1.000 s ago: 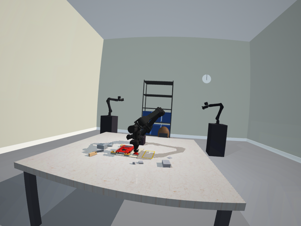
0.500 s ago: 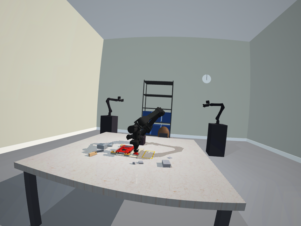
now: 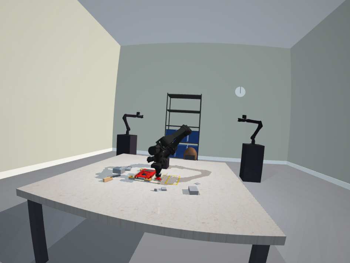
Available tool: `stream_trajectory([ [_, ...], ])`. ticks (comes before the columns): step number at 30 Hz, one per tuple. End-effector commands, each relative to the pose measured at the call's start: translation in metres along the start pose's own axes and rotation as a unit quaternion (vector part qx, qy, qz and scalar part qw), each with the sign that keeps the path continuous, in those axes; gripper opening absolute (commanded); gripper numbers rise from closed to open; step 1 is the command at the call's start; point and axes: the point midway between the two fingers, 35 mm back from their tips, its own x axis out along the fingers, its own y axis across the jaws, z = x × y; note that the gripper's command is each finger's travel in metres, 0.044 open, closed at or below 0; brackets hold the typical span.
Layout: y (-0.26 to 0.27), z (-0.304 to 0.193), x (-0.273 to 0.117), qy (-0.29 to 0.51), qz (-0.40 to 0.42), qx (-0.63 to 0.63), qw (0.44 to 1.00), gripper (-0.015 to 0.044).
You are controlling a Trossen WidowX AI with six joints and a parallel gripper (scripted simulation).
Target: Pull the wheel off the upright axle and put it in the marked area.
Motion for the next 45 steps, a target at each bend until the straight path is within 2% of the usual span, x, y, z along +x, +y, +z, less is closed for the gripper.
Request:
stream_trajectory([
  [1,-0.001,0.003,-0.015,-0.001,0.008,0.01,1.0,0.0],
  [33,-0.002,0.003,-0.026,0.0,0.009,0.011,1.0,0.0],
  [34,0.0,-0.001,-0.005,0.001,-0.004,-0.004,1.0,0.0026],
  [37,-0.001,-0.001,-0.018,0.0,0.009,0.012,1.0,0.0105],
  [44,-0.001,-0.001,-0.018,0.0,0.009,0.012,1.0,0.0289],
  [45,-0.001,-0.001,-0.018,0.0,0.009,0.012,1.0,0.03],
])
